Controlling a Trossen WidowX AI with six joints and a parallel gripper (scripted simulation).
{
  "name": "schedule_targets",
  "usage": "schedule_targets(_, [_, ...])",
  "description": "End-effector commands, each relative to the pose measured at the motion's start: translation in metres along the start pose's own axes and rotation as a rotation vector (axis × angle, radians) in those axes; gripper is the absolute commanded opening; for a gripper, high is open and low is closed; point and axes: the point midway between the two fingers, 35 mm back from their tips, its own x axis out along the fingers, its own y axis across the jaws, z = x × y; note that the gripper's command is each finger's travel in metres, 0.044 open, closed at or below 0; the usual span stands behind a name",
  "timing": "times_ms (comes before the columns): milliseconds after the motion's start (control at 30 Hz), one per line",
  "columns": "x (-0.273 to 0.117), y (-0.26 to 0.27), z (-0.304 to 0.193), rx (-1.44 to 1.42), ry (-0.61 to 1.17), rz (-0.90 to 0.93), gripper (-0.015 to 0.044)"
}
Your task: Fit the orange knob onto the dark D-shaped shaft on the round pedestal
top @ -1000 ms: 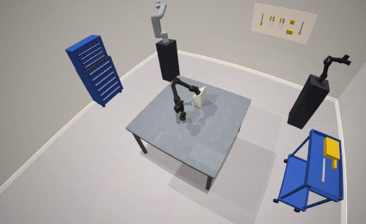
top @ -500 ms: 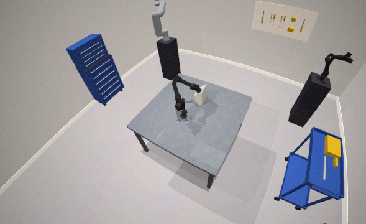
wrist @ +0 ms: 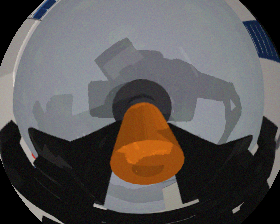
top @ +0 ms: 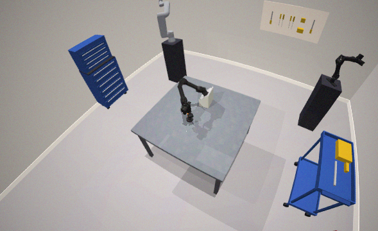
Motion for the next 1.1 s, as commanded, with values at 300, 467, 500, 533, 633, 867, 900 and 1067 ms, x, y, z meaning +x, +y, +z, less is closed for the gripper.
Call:
schedule_targets(300, [0.005,0.000,0.000,-0.015,0.001,0.002,0.0000])
schedule_targets(467, [0.010,0.000,-0.001,0.020,0.001,0.001,0.0000])
schedule_targets(500, [0.011,0.000,-0.001,0.027,0.001,0.001,0.0000])
schedule_targets(533, [0.012,0.000,-0.001,0.034,0.001,0.001,0.0000])
schedule_targets(633, [0.015,0.000,-0.001,0.055,0.001,0.001,0.0000])
schedule_targets(867, [0.014,-0.001,0.000,0.047,-0.001,-0.004,0.0000])
schedule_targets(900, [0.014,-0.001,0.000,0.047,-0.001,-0.004,0.0000])
schedule_targets(1067, [0.014,-0.001,0.000,0.047,-0.001,-0.004,0.0105])
